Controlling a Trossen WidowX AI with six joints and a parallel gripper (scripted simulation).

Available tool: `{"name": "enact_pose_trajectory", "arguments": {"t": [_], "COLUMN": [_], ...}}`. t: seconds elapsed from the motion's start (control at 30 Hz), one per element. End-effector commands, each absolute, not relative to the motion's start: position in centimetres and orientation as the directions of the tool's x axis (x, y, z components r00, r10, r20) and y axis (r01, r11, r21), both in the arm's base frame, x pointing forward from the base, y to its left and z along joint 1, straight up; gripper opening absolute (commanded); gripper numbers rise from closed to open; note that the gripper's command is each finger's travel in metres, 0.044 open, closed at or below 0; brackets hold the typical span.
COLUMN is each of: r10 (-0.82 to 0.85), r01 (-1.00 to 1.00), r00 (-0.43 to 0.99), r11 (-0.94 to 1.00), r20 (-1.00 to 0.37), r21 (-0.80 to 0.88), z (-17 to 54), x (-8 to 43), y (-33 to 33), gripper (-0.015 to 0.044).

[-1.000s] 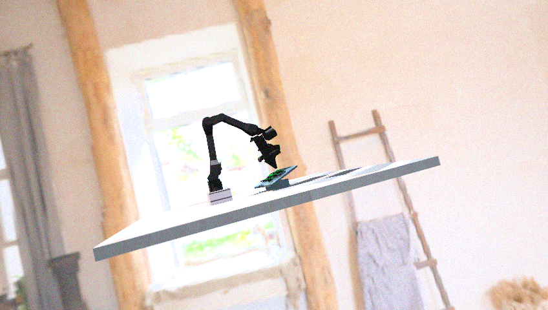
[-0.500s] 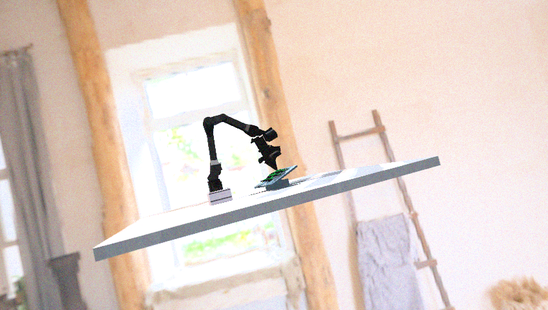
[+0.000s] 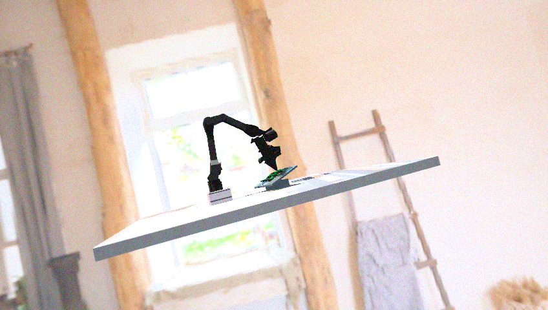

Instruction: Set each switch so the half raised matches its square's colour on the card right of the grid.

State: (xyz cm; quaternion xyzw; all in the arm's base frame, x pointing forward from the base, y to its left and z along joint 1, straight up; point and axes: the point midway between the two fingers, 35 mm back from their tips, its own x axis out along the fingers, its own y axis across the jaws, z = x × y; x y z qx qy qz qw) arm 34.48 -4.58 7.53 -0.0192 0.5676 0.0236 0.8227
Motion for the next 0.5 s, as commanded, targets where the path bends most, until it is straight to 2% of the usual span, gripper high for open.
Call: {"name": "enact_pose_trajectory", "arguments": {"t": [0.0, 0.47], "r10": [0.015, 0.015], "r01": [-0.057, -0.057], "r00": [0.354, 0.354], "r11": [0.998, 0.998], "r20": [-0.935, -0.935], "r21": [-0.005, -0.005], "z": [7.44, 7.27], "x": [34.49, 34.56], "y": [-4.59, -4.58], "gripper": [0.0000, 0.0000]}}
